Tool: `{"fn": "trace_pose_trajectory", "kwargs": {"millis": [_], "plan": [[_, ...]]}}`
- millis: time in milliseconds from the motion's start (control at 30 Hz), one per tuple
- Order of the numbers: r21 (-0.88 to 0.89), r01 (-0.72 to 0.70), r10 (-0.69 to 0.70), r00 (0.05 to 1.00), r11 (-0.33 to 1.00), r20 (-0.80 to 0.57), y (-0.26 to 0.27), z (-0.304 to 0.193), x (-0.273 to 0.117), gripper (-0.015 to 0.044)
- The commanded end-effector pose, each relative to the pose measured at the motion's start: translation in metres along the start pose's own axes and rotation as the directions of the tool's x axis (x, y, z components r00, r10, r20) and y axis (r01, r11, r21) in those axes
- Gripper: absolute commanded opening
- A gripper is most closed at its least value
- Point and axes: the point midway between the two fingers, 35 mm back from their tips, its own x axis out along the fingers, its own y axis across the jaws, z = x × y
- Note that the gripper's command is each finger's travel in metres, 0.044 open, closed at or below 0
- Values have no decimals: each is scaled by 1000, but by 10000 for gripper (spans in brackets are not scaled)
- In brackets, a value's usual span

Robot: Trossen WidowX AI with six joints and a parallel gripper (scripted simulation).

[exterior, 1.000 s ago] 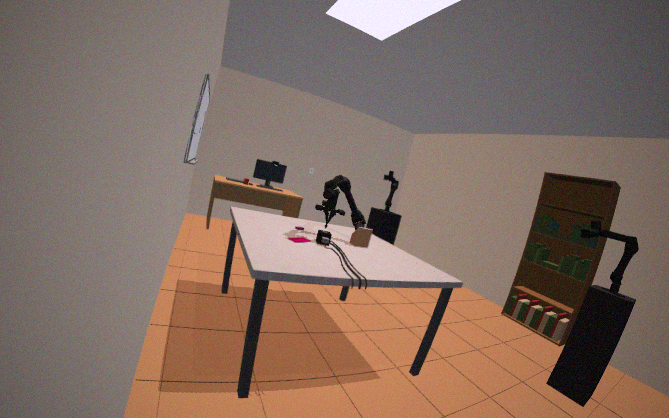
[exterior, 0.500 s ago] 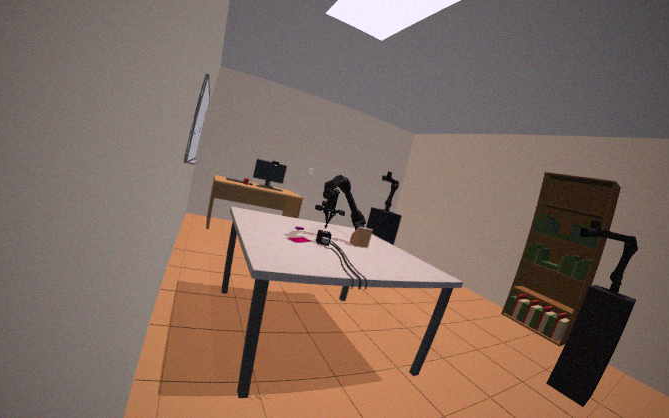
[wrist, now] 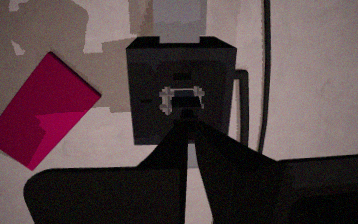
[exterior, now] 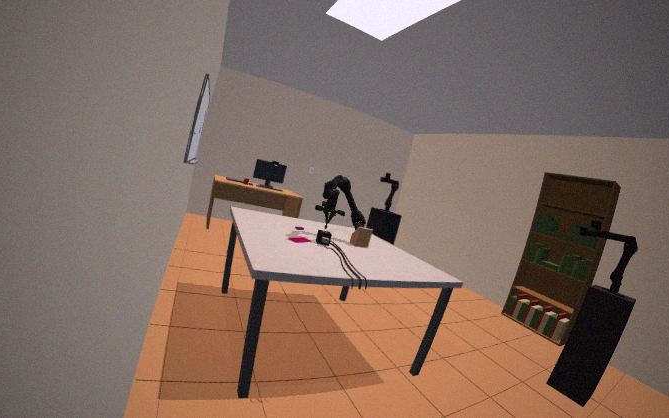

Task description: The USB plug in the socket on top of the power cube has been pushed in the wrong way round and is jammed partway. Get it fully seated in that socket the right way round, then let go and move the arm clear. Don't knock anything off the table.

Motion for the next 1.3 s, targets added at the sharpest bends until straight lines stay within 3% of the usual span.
{"fn": "trace_pose_trajectory", "kwargs": {"millis": [0,1267], "plan": [[-5,1,-1,1000,1000,-8,0,-1,0,0],[0,0,0,999,1000,-40,0,-3,5,0]]}}
